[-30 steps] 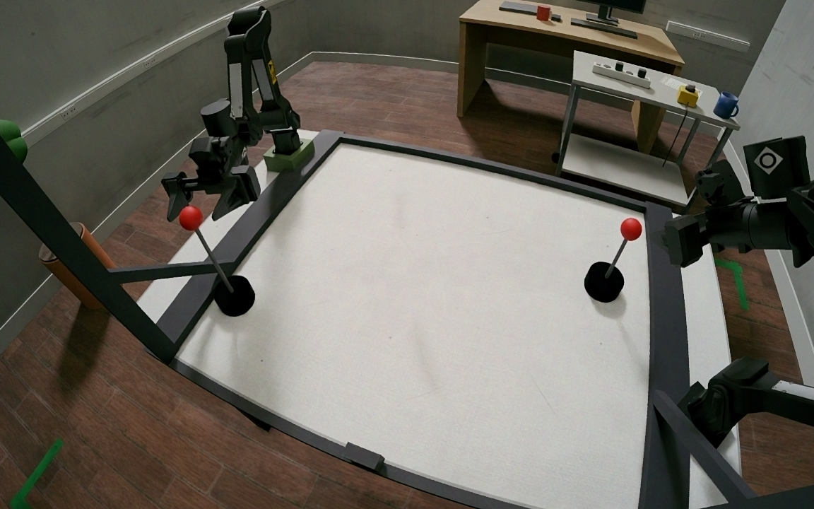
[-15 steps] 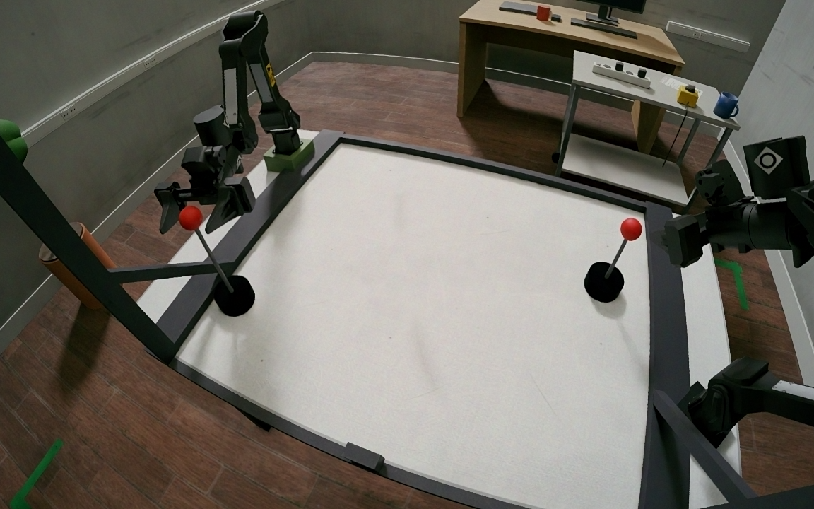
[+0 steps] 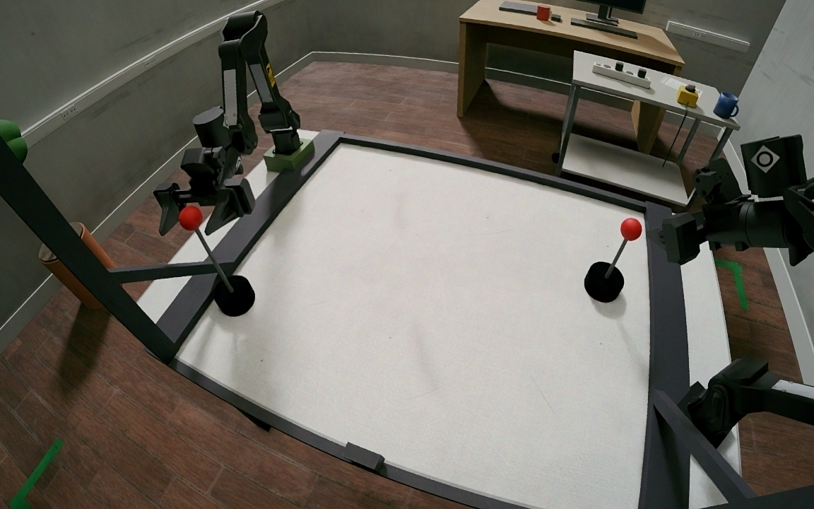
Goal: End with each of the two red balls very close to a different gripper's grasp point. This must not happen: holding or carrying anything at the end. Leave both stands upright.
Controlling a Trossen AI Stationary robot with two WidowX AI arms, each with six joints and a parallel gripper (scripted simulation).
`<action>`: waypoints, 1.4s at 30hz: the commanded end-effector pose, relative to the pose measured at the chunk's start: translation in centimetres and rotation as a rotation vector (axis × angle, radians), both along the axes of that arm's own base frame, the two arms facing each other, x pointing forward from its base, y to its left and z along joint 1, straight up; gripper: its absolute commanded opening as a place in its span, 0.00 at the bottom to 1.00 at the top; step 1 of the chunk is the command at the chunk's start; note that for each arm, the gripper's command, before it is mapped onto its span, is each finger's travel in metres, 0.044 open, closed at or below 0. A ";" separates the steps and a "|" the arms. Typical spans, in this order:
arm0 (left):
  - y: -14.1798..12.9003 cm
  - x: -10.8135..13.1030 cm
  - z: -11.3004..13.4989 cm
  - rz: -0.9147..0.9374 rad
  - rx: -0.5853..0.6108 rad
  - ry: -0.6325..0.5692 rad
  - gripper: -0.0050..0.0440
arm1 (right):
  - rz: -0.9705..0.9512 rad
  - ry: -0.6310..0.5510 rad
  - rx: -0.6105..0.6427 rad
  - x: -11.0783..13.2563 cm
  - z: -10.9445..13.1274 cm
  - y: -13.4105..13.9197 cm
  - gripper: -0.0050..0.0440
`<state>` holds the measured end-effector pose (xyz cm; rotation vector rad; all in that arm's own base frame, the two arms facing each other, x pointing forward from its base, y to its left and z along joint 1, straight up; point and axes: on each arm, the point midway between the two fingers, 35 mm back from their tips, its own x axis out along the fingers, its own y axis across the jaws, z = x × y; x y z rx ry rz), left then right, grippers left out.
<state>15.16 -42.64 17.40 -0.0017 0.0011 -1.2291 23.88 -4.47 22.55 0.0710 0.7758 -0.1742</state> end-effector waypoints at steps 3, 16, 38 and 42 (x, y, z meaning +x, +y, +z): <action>-0.1 0.0 0.9 0.000 -0.021 -0.010 1.00 | -0.003 0.005 0.001 1.0 -1.2 -0.2 1.00; -0.1 0.0 0.9 0.000 -0.021 -0.010 1.00 | -0.003 0.004 0.001 2.8 -2.9 -0.6 1.00; -0.1 0.0 0.9 0.000 -0.021 -0.010 1.00 | -0.003 0.002 0.001 5.6 -5.8 -1.1 1.00; -0.1 0.0 0.9 0.000 -0.021 -0.010 1.00 | -0.003 0.002 0.001 6.2 -6.4 -1.2 1.00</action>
